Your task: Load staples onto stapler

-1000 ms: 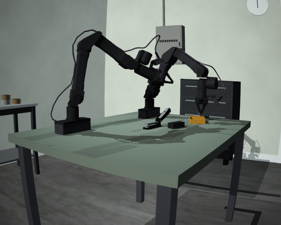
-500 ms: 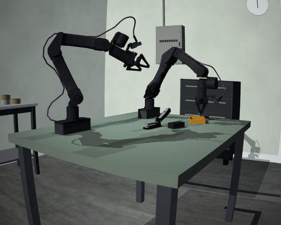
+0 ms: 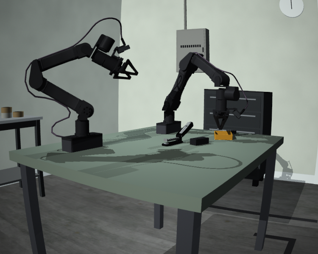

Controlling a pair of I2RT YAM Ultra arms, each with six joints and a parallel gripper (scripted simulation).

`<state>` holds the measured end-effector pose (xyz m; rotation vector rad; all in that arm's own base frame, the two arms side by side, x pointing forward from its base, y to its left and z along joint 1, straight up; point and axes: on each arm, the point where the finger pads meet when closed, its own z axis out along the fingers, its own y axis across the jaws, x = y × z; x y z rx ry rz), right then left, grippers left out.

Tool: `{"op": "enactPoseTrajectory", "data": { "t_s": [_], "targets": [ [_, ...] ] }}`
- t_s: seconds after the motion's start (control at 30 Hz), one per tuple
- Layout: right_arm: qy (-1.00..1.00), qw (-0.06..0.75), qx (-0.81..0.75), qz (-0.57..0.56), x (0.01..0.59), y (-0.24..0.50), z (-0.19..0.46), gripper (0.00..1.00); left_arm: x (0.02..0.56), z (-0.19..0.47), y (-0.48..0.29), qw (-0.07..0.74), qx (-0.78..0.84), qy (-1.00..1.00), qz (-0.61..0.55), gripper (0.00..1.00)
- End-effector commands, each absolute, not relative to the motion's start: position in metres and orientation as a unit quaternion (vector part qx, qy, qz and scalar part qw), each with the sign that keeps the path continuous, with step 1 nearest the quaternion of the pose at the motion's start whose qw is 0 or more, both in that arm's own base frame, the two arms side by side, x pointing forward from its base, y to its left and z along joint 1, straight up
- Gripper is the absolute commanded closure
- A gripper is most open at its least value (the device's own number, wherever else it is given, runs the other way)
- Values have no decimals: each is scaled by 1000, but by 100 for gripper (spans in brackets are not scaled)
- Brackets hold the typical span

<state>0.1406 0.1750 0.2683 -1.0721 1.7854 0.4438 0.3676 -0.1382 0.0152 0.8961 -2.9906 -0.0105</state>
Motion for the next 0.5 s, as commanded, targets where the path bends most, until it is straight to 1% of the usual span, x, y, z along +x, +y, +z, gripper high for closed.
{"op": "enactPoseTrajectory", "data": {
  "t_s": [0.0,0.17,0.23,0.37,0.47],
  "targets": [
    [736,479,-444,179,123,152,263,0,358,35,-204,-6,330,-944,12,94],
    [736,481,-442,179,121,150,260,0,303,38,-288,-4,303,-953,13,94],
    [736,481,-442,179,121,150,260,0,303,38,-288,-4,303,-953,13,94],
    [733,486,-440,180,121,149,265,0,256,39,-334,-6,282,-959,8,94],
    [730,491,-439,182,122,150,267,0,234,38,-351,-5,272,-962,5,94]
  ]
}}
